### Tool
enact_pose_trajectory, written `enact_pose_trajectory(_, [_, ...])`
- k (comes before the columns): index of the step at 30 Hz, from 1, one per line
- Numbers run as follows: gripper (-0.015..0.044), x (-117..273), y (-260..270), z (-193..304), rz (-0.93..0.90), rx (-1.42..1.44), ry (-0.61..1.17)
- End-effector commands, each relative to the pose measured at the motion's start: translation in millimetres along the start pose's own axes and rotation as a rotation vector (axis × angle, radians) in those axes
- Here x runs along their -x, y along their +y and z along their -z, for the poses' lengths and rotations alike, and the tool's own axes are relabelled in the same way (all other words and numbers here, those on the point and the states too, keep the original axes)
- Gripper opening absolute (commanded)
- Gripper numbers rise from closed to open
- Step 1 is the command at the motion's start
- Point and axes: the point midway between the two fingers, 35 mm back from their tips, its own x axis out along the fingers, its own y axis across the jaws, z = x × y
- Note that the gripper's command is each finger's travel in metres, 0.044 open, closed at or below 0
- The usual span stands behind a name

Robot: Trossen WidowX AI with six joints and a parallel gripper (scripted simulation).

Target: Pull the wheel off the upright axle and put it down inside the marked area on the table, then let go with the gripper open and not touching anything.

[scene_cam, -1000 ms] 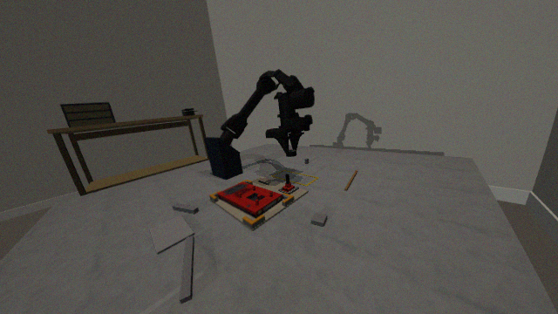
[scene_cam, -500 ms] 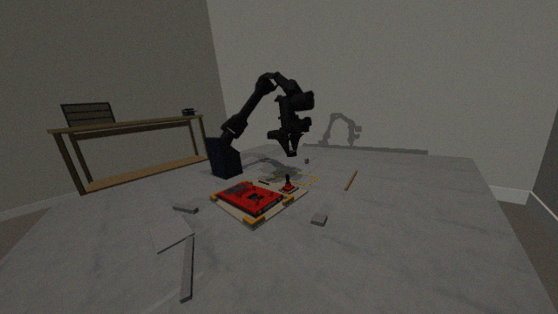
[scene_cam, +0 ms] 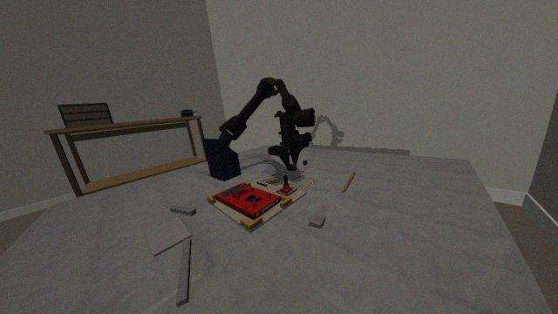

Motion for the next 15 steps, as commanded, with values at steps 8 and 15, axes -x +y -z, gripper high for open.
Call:
enact_pose_trajectory(8, [0.0,-45.4,-0.2,6.0,-0.001,-0.008,0.009])
enact_pose_trajectory(15, [0.0131,-41.4,0.4,5.9,-0.004,-0.004,0.011])
